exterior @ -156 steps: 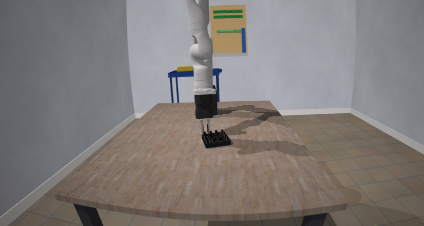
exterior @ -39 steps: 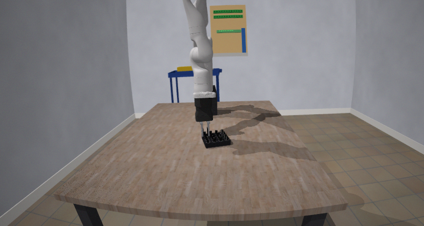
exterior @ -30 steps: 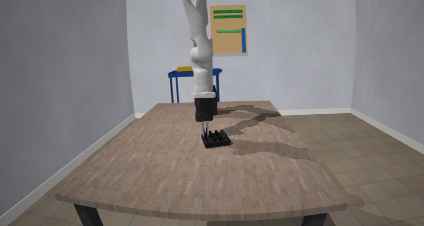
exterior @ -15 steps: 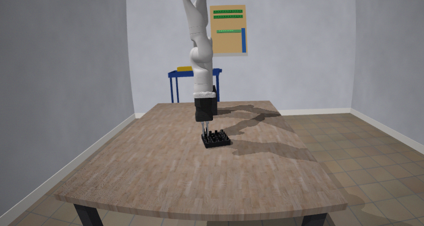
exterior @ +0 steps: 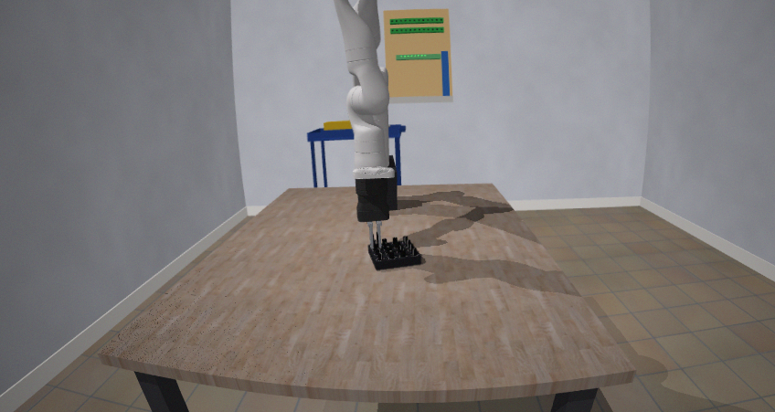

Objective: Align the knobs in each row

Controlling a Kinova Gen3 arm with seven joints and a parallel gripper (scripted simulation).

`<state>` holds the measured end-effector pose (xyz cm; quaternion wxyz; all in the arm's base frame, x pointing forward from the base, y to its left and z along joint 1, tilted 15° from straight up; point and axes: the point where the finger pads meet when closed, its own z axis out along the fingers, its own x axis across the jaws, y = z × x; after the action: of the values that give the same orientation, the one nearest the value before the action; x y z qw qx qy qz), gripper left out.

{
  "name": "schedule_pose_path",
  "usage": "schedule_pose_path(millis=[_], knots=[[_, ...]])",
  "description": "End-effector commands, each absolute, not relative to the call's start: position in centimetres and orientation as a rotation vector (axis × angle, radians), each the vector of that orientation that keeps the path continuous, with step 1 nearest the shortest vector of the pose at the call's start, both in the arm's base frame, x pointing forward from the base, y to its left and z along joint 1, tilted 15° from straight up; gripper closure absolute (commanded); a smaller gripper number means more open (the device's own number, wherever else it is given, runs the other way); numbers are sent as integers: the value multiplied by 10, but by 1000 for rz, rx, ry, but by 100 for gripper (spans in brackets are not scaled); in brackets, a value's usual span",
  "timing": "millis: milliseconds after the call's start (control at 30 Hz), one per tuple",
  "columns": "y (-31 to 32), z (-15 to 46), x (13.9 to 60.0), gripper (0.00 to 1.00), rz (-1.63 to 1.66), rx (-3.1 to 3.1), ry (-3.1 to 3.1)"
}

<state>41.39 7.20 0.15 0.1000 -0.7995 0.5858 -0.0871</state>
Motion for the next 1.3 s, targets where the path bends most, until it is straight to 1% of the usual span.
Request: schedule_pose_path(millis=[0,633,1267], knots=[[73,2,417,70,-266,-2370,1716],[73,2,417,70,-277,-2435,1632],[73,2,418,70,-315,-2638,1325]])
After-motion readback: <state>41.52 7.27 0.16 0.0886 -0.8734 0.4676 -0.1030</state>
